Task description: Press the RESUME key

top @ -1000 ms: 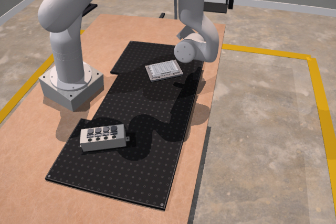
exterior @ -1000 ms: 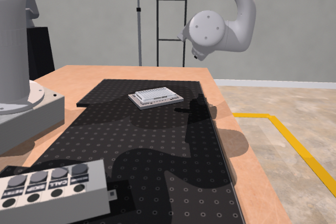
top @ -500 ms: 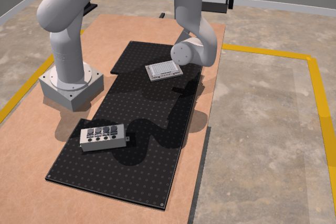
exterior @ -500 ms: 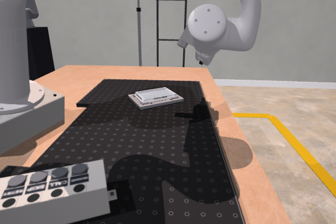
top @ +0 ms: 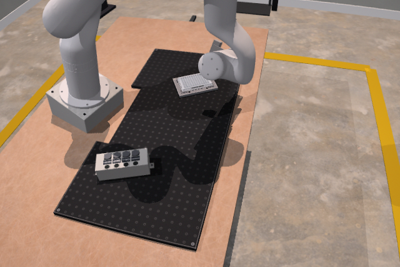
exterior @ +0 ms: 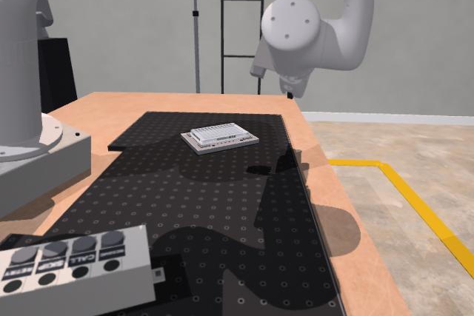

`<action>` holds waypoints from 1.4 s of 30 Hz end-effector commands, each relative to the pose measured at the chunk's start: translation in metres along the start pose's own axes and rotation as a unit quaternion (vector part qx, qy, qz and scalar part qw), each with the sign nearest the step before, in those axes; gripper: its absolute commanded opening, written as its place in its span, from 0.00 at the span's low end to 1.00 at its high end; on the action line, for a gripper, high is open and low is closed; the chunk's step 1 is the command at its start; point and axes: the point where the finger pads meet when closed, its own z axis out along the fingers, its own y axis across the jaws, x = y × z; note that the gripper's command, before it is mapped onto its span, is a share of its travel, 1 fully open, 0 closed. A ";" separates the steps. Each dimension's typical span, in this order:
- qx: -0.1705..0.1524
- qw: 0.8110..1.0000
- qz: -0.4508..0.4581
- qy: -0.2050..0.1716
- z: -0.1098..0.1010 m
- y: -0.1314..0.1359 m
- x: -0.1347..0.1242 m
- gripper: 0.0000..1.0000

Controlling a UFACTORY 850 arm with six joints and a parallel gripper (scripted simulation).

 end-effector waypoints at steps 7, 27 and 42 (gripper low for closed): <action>0.024 0.997 -0.068 -0.021 -0.025 -0.016 -0.012 0.00; 0.088 0.973 -0.209 -0.045 -0.075 -0.051 -0.027 0.00; 0.128 0.948 -0.286 -0.048 -0.110 -0.074 -0.033 0.00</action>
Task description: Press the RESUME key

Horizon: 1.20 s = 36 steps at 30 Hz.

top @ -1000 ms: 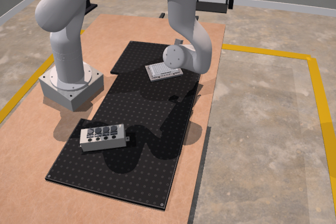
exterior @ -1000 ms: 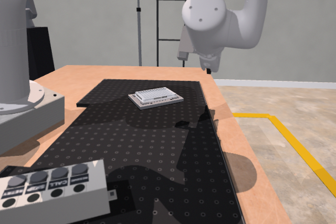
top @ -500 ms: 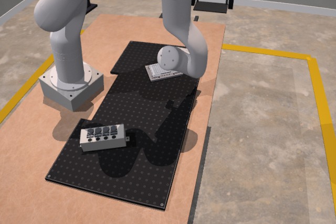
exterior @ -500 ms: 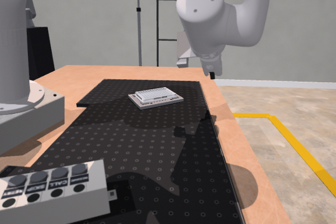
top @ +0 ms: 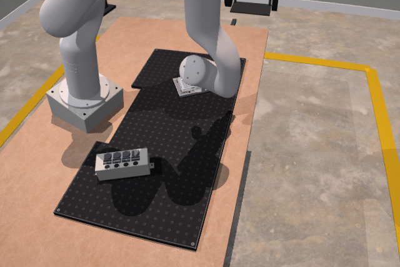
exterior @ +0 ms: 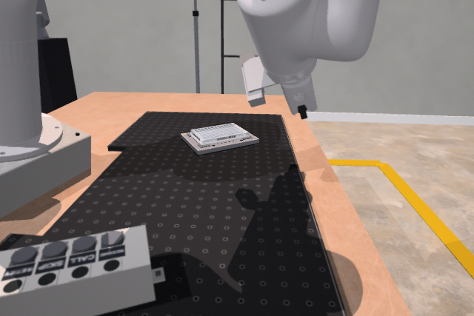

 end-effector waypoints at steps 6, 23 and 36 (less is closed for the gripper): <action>0.032 0.997 -0.069 -0.001 -0.022 -0.022 0.005 0.00; 0.082 0.981 -0.176 0.015 -0.058 -0.056 0.019 0.00; 0.118 0.958 -0.259 0.038 -0.087 -0.080 0.033 0.00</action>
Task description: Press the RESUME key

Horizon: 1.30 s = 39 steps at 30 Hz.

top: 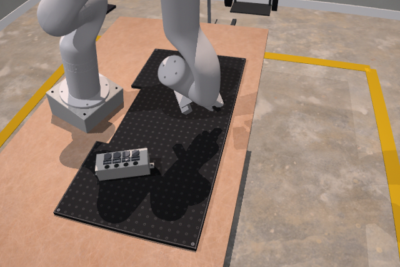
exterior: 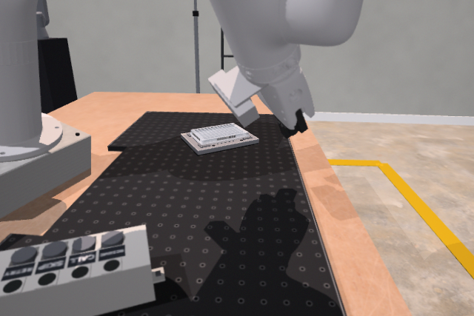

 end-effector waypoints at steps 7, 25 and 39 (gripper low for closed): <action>0.031 0.996 -0.079 0.020 -0.023 -0.019 0.025 0.00; 0.060 0.980 -0.182 0.062 -0.055 -0.038 0.061 0.00; 0.075 0.952 -0.276 0.109 -0.083 -0.051 0.093 0.00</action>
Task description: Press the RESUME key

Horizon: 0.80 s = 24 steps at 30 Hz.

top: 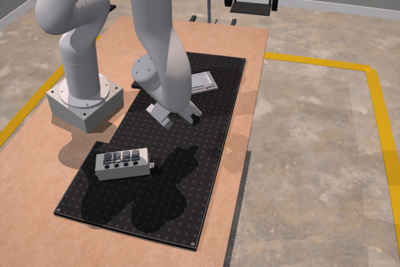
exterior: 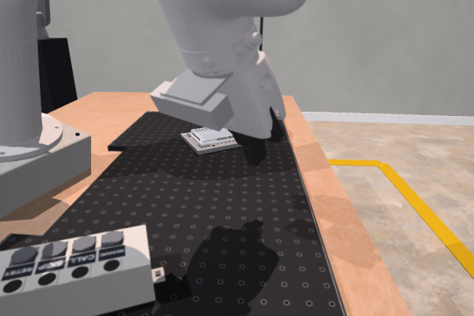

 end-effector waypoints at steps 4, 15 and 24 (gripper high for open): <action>0.011 0.998 -0.062 0.027 -0.014 0.001 0.025 0.00; 0.011 0.992 -0.114 0.052 -0.028 0.005 0.051 0.00; 0.006 0.980 -0.180 0.085 -0.045 0.012 0.079 0.00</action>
